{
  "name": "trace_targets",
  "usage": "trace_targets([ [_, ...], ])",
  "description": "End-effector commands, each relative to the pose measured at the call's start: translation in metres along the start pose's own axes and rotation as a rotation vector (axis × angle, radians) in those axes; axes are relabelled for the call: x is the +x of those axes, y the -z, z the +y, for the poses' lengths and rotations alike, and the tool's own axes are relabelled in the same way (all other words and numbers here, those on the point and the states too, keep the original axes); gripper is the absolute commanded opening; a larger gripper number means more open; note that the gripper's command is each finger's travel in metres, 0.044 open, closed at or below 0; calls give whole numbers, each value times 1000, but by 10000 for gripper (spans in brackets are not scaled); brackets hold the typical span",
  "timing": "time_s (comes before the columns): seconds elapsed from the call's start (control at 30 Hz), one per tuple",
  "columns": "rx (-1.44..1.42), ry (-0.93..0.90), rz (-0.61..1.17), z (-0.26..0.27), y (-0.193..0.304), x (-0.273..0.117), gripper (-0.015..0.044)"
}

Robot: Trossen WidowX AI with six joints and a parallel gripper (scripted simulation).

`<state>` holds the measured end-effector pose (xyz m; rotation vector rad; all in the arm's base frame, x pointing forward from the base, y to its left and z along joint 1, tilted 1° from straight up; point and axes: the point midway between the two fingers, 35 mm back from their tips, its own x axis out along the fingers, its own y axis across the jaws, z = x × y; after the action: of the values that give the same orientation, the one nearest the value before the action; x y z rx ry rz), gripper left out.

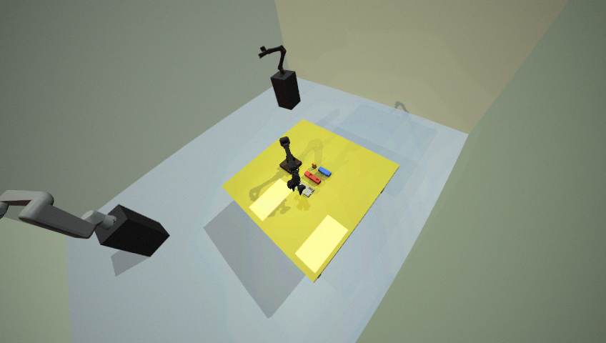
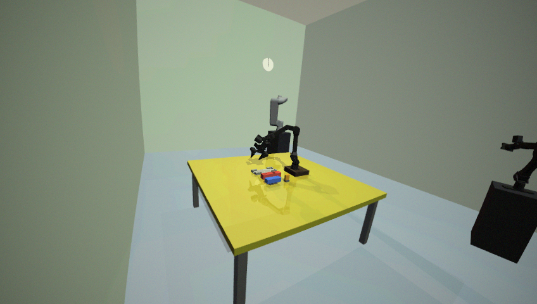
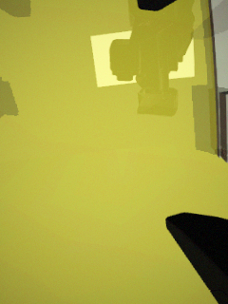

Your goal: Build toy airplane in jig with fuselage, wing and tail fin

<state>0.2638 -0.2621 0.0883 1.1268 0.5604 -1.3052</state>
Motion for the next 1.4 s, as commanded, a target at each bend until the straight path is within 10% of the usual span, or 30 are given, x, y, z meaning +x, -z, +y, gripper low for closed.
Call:
trace_targets([
  [0.0, -476, -1, 187, 16, 67, -30, 440],
  [0.4, -1552, -96, 602, -10, 193, -128, 440],
  [1.37, -1570, -99, 610, -34, 225, -69, 440],
])
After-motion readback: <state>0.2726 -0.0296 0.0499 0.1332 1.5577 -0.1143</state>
